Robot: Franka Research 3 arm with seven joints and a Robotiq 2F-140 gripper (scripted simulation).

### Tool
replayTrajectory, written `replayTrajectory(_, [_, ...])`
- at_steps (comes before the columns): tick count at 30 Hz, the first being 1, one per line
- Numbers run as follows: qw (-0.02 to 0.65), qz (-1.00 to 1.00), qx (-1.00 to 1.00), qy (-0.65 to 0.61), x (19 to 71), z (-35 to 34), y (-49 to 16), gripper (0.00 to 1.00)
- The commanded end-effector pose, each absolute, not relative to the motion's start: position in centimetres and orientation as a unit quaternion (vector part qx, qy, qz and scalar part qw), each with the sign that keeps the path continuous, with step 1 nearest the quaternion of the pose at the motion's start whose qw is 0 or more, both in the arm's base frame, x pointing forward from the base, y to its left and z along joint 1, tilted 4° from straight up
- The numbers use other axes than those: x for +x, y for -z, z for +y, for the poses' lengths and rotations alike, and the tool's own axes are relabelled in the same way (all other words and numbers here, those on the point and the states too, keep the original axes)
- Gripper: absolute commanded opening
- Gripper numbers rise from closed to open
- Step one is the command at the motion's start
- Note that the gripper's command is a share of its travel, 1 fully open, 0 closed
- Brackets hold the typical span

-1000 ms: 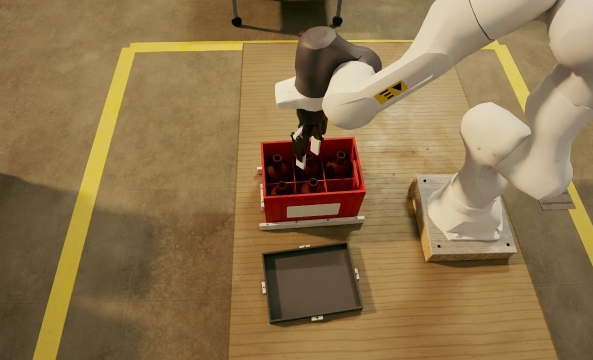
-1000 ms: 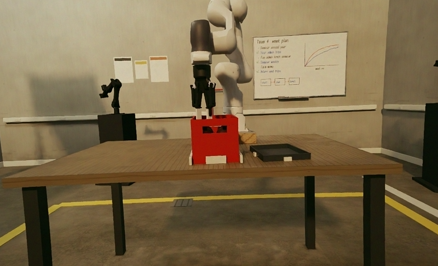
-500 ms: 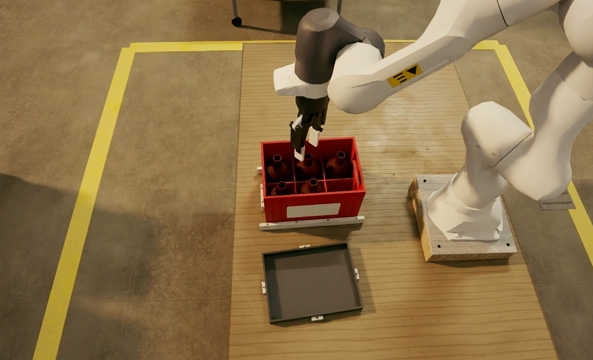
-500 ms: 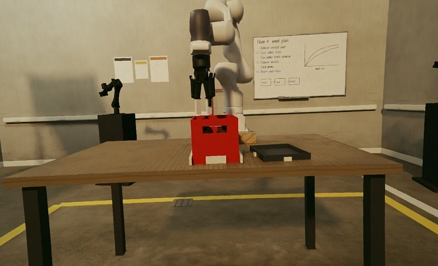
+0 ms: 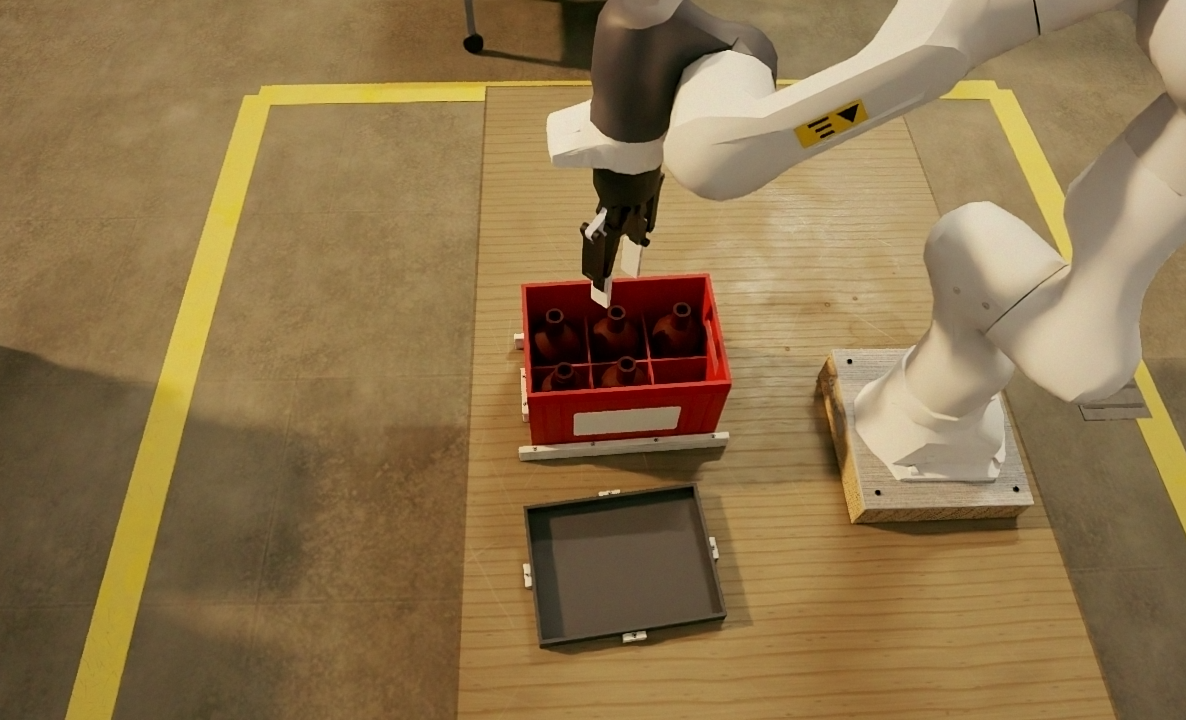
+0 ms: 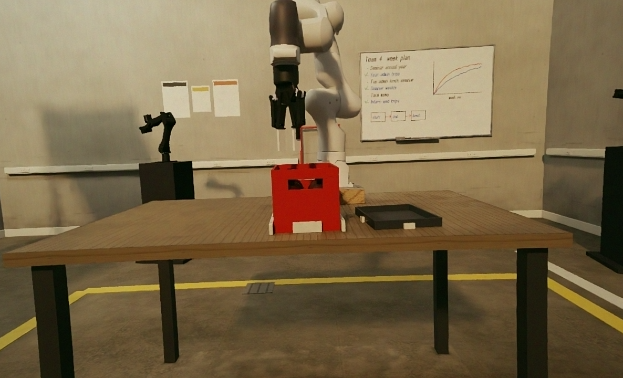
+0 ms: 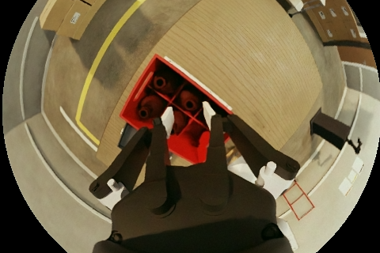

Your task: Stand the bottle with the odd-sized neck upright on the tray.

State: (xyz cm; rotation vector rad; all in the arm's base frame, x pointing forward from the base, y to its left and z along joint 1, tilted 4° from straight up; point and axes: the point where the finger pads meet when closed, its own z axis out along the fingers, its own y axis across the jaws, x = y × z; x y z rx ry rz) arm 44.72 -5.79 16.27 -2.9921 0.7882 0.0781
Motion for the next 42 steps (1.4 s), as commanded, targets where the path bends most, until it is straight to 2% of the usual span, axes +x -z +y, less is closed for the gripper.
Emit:
replayTrajectory(1, [0.020,0.262,-0.964,-0.031,44.29,-5.86,-16.64,0.44])
replayTrajectory(6, [0.020,0.262,-0.964,-0.031,44.29,-5.86,-16.74,0.44])
replayTrajectory(7, [0.020,0.262,-0.964,-0.031,44.29,-5.86,-16.74,0.10])
replayTrajectory(42, [0.021,0.262,-0.964,-0.031,44.15,-5.18,-16.80,0.10])
